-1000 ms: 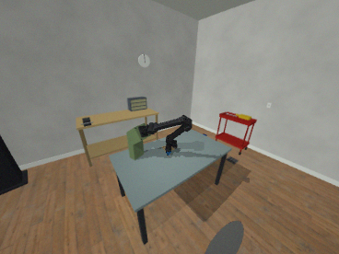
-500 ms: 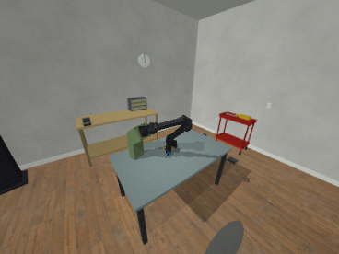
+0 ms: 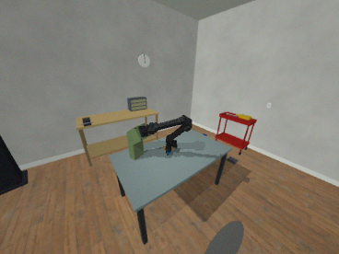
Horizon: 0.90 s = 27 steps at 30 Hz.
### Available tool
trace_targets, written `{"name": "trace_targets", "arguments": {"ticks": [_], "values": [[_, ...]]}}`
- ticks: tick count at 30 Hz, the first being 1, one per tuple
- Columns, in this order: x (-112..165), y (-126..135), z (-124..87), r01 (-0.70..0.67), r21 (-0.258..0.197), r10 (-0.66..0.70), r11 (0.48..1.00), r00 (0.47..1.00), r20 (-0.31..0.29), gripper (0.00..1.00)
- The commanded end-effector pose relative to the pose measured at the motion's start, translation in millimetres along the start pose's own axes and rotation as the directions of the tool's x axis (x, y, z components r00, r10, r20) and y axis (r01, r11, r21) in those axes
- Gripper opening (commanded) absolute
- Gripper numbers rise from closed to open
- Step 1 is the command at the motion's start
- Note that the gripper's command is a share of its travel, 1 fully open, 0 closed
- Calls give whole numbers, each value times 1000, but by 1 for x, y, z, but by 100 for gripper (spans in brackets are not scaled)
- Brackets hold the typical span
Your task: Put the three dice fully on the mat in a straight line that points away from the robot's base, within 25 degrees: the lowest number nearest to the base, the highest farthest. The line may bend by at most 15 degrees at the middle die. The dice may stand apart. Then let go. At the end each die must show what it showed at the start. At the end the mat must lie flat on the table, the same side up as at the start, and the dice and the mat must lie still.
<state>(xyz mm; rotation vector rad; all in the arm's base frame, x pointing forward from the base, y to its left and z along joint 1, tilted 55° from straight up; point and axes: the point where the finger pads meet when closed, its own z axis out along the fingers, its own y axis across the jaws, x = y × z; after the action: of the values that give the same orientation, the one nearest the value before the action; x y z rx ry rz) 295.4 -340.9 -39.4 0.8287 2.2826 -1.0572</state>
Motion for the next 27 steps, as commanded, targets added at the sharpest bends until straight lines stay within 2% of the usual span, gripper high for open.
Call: {"name": "trace_targets", "arguments": {"ticks": [1,27], "values": [[-6,-7,4,-13,11,13,1000,1000,14,30],[-7,-9,3,-5,9,5,1000,1000,0,30]]}}
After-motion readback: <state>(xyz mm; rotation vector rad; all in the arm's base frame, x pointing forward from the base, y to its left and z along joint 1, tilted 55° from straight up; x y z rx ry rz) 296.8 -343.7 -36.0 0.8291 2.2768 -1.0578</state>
